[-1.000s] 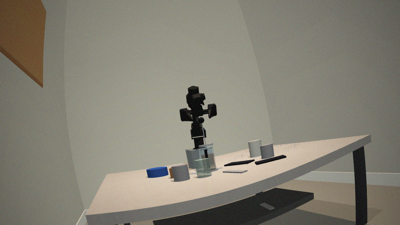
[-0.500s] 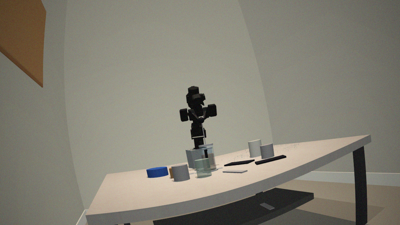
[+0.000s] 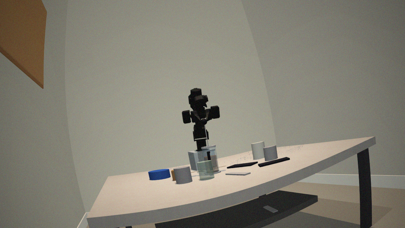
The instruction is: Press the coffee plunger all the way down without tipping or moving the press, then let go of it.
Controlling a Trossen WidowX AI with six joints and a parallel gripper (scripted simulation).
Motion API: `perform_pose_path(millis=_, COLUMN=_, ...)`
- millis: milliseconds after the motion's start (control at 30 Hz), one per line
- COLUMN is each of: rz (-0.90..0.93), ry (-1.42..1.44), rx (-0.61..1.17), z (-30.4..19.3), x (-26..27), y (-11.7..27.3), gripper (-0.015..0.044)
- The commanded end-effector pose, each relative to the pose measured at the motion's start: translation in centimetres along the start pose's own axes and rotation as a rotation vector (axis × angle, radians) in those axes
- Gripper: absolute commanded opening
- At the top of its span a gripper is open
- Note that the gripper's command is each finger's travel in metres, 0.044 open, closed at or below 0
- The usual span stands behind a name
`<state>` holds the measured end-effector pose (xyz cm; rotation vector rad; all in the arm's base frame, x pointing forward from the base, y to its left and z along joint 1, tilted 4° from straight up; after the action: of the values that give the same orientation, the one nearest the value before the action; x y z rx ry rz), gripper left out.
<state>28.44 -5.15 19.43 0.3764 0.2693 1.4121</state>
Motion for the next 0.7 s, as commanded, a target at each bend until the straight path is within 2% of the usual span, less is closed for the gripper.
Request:
perform_pose_path(millis=0, rz=-0.003, ry=-0.007, rx=0.034, z=-1.4, x=-0.1, y=-0.8, gripper=0.0122)
perform_pose_path(millis=667, rz=-0.003, ry=-0.007, rx=0.033, z=-3.9, x=-0.1, y=-3.0, gripper=0.0122)
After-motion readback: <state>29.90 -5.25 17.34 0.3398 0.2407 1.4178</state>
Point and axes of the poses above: the point midway between the two fingers, 35 mm back from their tips, its own y axis back along the fingers, its own x axis across the jaws, z = x × y, the point moved 2 cm from there along y, back along the fingers
